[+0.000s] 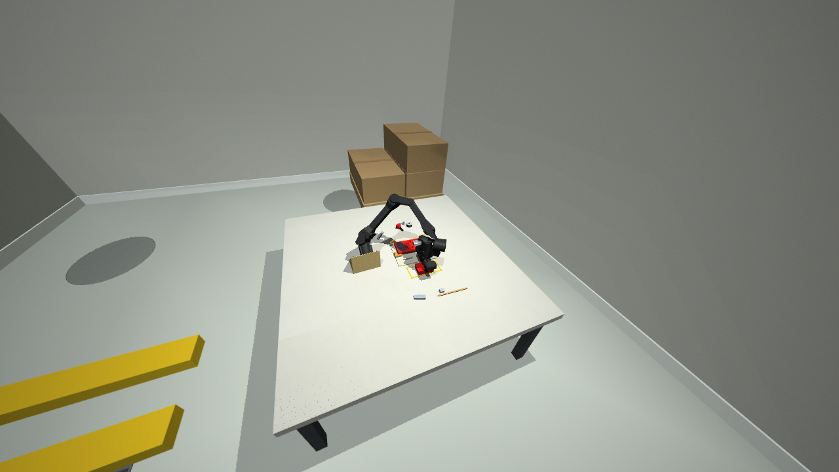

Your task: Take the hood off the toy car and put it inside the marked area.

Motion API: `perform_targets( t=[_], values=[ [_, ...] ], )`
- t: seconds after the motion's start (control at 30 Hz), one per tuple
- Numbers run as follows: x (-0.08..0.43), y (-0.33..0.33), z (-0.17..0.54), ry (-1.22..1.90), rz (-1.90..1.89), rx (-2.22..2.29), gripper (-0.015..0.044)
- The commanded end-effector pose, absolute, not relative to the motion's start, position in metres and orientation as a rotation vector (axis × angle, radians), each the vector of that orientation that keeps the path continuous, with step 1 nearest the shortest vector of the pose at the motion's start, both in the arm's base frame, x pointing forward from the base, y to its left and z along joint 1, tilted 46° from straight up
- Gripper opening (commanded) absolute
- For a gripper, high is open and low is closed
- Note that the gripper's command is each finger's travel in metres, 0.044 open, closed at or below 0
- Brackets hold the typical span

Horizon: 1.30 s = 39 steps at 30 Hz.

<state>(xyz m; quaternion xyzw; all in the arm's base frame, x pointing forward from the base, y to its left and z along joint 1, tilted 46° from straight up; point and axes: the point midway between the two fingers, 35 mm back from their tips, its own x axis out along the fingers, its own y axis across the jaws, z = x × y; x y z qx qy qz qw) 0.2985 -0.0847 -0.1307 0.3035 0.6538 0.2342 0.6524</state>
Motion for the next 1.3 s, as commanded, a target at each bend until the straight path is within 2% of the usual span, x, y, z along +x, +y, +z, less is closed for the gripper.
perform_targets(
  t=[0.0,0.43,0.77,1.27],
  values=[
    [0.299,-0.085,-0.130,1.483,0.532,0.688,0.0105],
    [0.299,-0.086,-0.129,1.483,0.532,0.689,0.0440],
    [0.296,-0.136,-0.082,1.483,0.539,0.697,0.0440],
    [0.296,-0.137,-0.081,1.483,0.540,0.697,0.0440]
  ],
)
